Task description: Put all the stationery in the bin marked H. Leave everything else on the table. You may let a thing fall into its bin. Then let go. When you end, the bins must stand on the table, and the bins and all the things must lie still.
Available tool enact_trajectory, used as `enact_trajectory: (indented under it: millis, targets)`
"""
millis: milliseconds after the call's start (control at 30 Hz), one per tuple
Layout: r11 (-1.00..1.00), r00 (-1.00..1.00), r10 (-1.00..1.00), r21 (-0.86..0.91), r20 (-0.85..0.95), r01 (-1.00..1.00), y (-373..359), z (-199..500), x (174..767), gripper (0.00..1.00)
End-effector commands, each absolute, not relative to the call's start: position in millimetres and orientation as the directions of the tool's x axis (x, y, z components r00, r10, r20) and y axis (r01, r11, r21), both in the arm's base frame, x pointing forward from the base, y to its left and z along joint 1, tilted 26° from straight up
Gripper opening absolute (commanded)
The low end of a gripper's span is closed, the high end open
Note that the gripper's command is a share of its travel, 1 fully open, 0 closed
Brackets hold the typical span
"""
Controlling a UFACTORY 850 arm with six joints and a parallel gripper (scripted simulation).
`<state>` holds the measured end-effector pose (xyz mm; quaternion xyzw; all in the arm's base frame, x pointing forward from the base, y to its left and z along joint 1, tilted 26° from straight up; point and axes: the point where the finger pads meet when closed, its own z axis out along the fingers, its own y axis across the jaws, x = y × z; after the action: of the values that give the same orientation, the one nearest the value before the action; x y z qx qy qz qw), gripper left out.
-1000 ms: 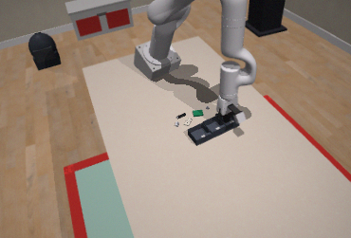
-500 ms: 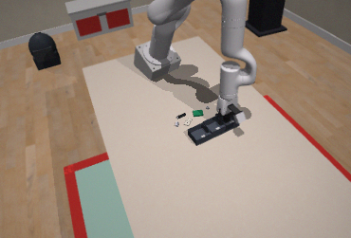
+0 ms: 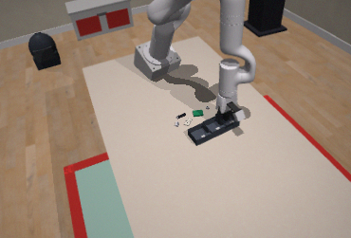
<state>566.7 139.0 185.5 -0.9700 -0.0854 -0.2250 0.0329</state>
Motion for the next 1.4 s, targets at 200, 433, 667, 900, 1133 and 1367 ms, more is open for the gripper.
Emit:
enact_trajectory:
  millis: [200,433,667,900,1133,1367]
  targets:
    - [-0.984,0.886,0.151,-0.021,0.438,0.179,140,202,565,0.07]
    - [-0.984,0.886,0.151,-0.021,0.438,0.179,138,223,555,0.07]
    - [-0.984,0.886,0.151,-0.021,0.438,0.179,137,233,550,0.07]
    - [-0.984,0.886,0.151,-0.021,0.438,0.179,132,278,529,0.07]
    - [-0.984,0.886,0.151,-0.021,0.438,0.179,128,316,511,0.07]
    - [-0.984,0.886,0.151,-0.021,0.439,0.179,125,345,497,0.07]
